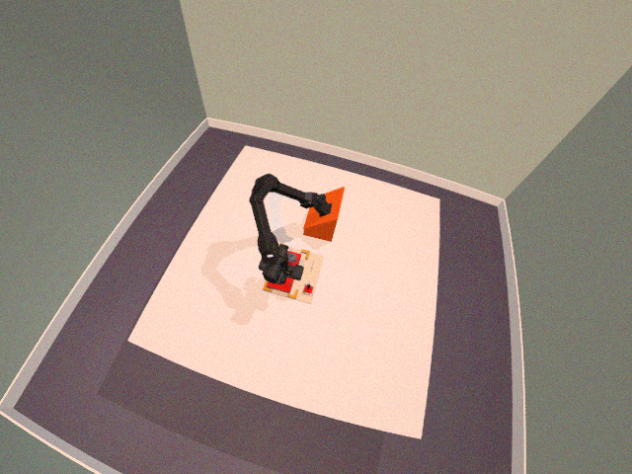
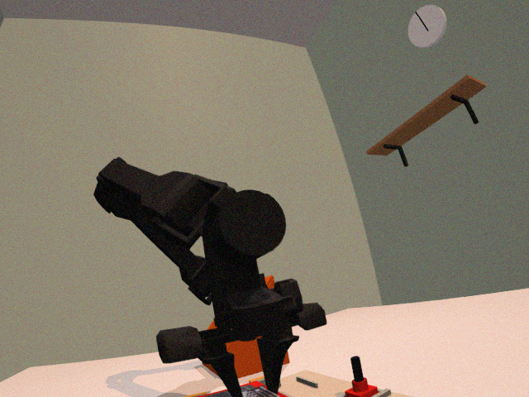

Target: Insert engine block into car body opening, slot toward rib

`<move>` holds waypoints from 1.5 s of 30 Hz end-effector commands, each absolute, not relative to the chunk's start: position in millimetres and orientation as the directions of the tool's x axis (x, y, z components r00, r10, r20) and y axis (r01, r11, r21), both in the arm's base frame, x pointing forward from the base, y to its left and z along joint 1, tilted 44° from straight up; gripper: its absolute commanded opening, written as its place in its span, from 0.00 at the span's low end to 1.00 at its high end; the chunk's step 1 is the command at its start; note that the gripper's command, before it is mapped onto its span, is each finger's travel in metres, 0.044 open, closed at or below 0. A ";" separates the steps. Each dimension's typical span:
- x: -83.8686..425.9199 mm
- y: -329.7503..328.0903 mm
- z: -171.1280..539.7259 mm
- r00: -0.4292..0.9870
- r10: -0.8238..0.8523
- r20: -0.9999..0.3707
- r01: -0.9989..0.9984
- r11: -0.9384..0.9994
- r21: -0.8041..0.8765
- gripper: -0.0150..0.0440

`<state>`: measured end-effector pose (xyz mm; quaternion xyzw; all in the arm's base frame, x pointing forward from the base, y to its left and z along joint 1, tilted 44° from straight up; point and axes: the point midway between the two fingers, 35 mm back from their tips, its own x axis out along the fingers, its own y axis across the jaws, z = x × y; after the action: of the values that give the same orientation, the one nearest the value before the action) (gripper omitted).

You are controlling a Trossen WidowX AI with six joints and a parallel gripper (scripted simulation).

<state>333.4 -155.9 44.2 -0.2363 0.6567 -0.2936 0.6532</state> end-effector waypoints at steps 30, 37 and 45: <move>332.9 -158.4 41.1 -0.035 -0.695 -0.718 0.067 0.715 -0.696 0.52; 332.8 -158.8 40.8 -0.035 -0.696 -0.718 0.071 0.715 -0.696 0.52; 332.8 -159.0 40.5 -0.035 -0.696 -0.718 0.077 0.714 -0.696 0.52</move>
<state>333.1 -158.7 41.3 -0.2361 0.6562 -0.2944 0.6534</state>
